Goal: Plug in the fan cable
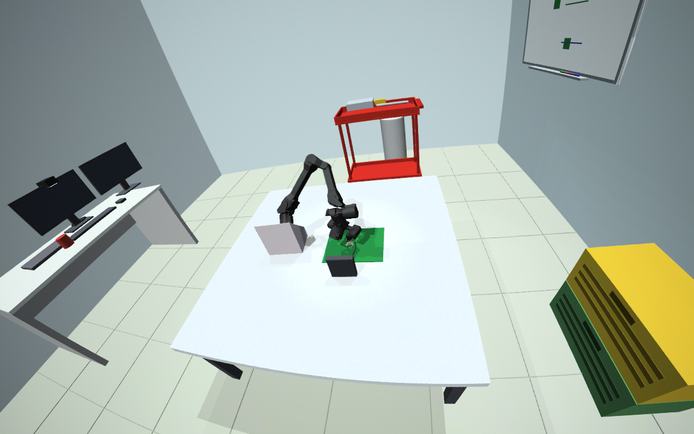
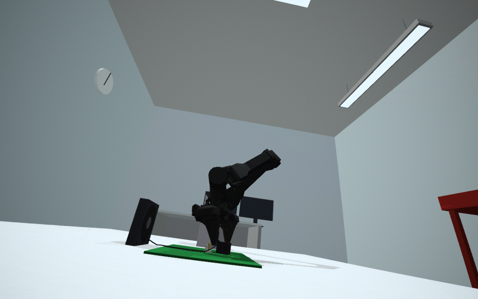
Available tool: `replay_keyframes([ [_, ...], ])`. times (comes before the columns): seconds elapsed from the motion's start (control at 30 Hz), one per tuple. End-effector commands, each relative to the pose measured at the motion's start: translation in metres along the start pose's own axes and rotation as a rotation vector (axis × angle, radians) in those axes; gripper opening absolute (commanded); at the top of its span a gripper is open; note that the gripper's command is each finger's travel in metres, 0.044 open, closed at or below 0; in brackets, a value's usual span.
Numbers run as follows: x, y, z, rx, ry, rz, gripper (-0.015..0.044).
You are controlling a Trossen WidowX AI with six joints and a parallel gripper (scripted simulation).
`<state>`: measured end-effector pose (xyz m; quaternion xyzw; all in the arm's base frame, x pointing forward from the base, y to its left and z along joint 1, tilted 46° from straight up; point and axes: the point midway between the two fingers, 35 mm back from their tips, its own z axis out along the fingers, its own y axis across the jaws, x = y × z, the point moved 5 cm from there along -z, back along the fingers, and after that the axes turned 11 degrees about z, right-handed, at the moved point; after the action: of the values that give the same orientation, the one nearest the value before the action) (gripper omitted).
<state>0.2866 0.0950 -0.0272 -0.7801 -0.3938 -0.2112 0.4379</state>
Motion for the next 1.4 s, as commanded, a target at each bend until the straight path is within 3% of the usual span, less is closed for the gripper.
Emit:
replay_keyframes([
  [0.0, 0.0, 0.0, 0.0, -0.001, 0.0, -0.001, 0.0335],
  [0.1, 0.0, 0.0, 0.0, -0.001, 0.0, -0.001, 0.0256],
  [1.1, 0.0, 0.0, 0.0, -0.001, 0.0, -0.001, 0.0056],
  [1.17, 0.001, 0.0, -0.002, -0.001, 0.0, -0.001, 0.0004],
  [1.37, 0.005, 0.003, -0.017, -0.006, -0.005, 0.0, 0.0],
])
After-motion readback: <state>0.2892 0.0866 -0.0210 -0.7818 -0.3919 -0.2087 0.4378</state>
